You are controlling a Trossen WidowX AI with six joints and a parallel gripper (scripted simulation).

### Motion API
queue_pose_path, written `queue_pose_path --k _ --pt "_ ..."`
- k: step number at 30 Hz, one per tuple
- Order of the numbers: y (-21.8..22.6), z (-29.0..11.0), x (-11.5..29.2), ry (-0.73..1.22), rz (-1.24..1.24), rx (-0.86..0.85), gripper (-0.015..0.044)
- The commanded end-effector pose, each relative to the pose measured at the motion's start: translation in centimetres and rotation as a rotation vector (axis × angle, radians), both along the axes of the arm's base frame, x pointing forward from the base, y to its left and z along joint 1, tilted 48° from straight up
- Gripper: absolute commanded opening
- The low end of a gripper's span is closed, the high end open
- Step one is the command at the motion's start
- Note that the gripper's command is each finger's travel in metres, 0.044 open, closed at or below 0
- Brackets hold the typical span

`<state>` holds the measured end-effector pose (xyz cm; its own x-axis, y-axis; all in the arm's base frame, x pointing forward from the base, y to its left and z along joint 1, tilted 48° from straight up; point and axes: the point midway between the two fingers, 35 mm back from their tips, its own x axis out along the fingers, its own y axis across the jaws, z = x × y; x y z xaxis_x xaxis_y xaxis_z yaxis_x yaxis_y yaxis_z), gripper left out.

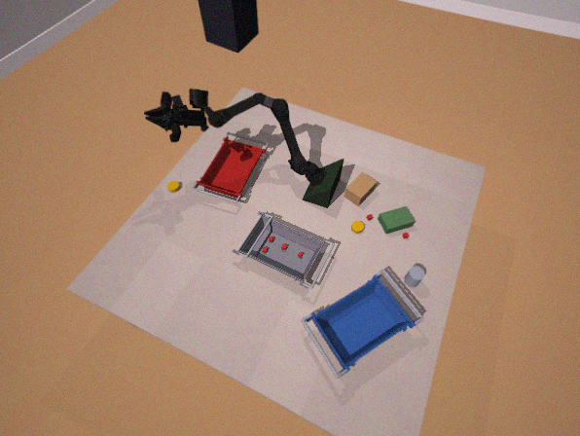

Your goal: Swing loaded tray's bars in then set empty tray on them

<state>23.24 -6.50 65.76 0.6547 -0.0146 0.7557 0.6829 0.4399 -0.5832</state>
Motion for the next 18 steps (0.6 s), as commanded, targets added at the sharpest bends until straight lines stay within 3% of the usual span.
queue_pose_path --k 1,5,8,18 --pt "-0.7 -1.9 4.5 0.104 0.105 0.150 0.0086" --pt "-1.2 -4.6 9.3 0.228 0.178 0.293 0.0086" --pt "1.0 -7.5 12.2 0.337 0.255 0.307 0.0086" --pt "3.9 -15.9 21.3 0.643 0.348 0.580 0.0086"
